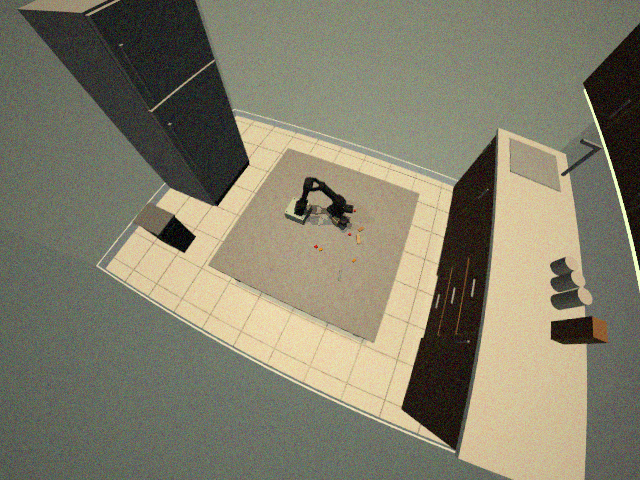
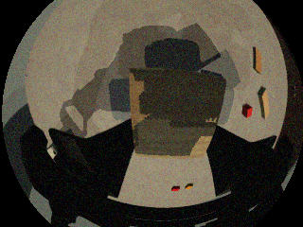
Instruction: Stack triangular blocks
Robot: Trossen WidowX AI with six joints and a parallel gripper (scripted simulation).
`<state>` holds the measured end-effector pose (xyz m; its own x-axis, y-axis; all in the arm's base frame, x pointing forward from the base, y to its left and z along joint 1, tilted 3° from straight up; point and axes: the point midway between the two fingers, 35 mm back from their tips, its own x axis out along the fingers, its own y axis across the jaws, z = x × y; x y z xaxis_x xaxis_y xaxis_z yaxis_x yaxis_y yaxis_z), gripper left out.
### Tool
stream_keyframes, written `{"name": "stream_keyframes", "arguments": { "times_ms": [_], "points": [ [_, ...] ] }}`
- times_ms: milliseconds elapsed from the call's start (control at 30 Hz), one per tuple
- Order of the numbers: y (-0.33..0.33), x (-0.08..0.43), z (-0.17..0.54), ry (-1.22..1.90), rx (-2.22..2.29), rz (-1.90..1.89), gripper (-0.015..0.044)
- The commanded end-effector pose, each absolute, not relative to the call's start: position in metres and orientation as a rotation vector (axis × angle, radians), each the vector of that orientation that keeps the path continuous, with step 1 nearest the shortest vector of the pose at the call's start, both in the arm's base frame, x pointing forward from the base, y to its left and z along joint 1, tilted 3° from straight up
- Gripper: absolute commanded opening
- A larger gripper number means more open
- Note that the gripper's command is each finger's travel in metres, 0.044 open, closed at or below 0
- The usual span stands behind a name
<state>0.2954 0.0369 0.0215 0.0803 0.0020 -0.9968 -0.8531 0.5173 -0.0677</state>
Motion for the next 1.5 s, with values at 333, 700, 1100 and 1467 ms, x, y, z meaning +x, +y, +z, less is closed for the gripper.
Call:
{"name": "stream_keyframes", "arguments": {
  "times_ms": [333, 700, 1100, 1467],
  "points": [
    [0.037, 0.295, 0.021, 1.346, -0.822, 0.761, 0.0184],
    [0.037, 0.295, 0.021, 1.346, -0.822, 0.761, 0.0440],
    [0.038, 0.295, 0.091, 1.345, -0.822, 0.761, 0.0440],
    [0.037, 0.293, 0.130, 1.317, -0.830, 0.751, 0.0440]
  ]
}}
